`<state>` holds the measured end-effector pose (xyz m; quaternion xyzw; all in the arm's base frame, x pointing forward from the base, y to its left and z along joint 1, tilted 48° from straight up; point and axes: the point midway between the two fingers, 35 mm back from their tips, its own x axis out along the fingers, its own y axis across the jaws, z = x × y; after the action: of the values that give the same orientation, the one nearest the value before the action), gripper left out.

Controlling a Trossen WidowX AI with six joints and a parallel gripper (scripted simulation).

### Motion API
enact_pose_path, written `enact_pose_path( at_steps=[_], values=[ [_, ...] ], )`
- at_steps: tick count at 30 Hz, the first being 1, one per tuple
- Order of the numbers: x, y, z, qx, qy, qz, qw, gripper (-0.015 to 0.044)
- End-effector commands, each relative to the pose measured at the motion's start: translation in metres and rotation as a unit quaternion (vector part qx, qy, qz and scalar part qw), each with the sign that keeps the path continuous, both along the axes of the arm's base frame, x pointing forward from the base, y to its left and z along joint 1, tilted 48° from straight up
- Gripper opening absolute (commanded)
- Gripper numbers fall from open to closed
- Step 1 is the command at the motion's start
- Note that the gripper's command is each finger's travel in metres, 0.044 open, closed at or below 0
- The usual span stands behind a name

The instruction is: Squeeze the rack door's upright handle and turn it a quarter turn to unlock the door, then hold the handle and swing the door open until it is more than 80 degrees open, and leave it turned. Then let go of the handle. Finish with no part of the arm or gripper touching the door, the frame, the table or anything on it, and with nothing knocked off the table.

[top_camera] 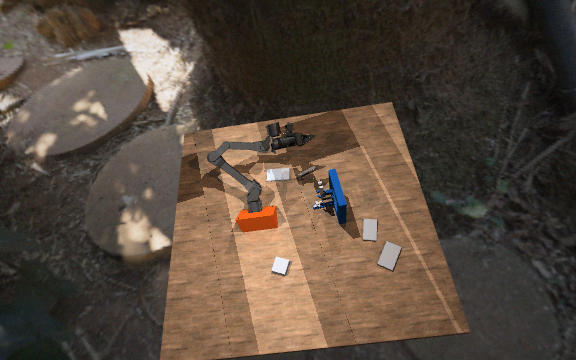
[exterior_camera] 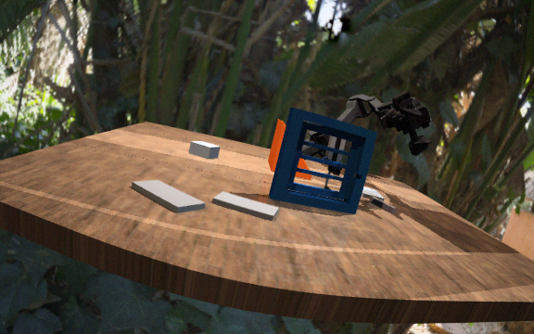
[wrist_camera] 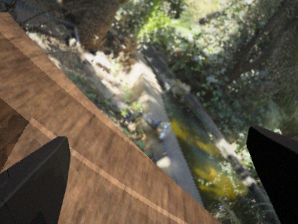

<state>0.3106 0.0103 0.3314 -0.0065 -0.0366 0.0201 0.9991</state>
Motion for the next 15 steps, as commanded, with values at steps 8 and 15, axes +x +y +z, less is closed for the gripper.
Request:
enact_pose_path(
  at_steps=[8,15],
  values=[
    [0.022,-0.011,-0.026,-0.039,0.09,0.004,0.995,0.0294],
    [0.04,-0.028,-0.056,-0.065,0.183,0.014,0.981,0.0294]
  ],
)
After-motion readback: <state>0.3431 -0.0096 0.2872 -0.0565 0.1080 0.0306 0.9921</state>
